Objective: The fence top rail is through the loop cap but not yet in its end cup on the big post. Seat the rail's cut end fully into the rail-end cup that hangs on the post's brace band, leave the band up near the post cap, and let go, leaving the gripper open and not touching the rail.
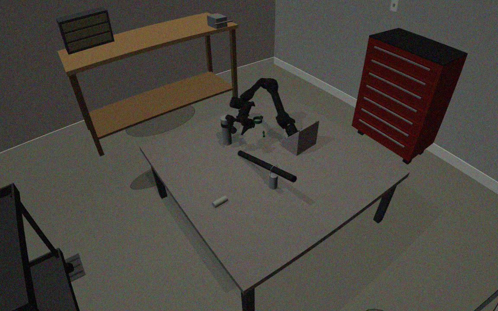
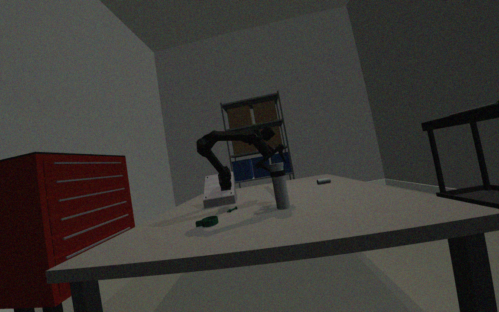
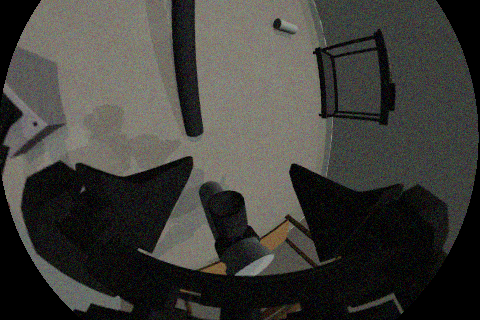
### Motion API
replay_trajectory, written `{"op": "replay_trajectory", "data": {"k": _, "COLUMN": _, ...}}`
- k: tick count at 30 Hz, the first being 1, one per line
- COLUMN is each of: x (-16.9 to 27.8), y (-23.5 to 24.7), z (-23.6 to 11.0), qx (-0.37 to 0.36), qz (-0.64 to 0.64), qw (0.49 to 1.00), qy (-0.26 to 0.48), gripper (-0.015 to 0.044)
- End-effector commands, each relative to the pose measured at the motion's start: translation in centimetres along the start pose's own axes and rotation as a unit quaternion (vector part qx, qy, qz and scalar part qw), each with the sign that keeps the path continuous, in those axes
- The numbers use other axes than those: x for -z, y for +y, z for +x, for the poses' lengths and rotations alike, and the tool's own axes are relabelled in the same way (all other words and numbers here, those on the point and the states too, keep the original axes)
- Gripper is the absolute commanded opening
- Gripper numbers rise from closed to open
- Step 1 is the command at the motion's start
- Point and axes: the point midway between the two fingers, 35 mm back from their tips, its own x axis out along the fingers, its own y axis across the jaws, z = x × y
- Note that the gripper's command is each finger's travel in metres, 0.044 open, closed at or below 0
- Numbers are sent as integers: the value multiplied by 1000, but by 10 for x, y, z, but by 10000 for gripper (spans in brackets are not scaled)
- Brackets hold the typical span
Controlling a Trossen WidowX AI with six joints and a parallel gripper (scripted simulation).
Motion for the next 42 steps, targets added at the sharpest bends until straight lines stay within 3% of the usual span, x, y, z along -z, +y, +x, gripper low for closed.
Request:
{"op": "replay_trajectory", "data": {"k": 1, "x": -28, "y": -1, "z": -13, "qx": -16, "qz": 167, "qw": 986, "qy": 4, "gripper": 440}}
{"op": "replay_trajectory", "data": {"k": 8, "x": -63, "y": -2, "z": -35, "qx": -16, "qz": 366, "qw": 930, "qy": 20, "gripper": 440}}
{"op": "replay_trajectory", "data": {"k": 22, "x": -97, "y": -2, "z": -64, "qx": 13, "qz": 537, "qw": 843, "qy": 30, "gripper": 440}}
{"op": "replay_trajectory", "data": {"k": 33, "x": -113, "y": -1, "z": -81, "qx": 37, "qz": 672, "qw": 740, "qy": 24, "gripper": 440}}
{"op": "replay_trajectory", "data": {"k": 42, "x": -113, "y": -1, "z": -81, "qx": 38, "qz": 674, "qw": 737, "qy": 24, "gripper": 440}}
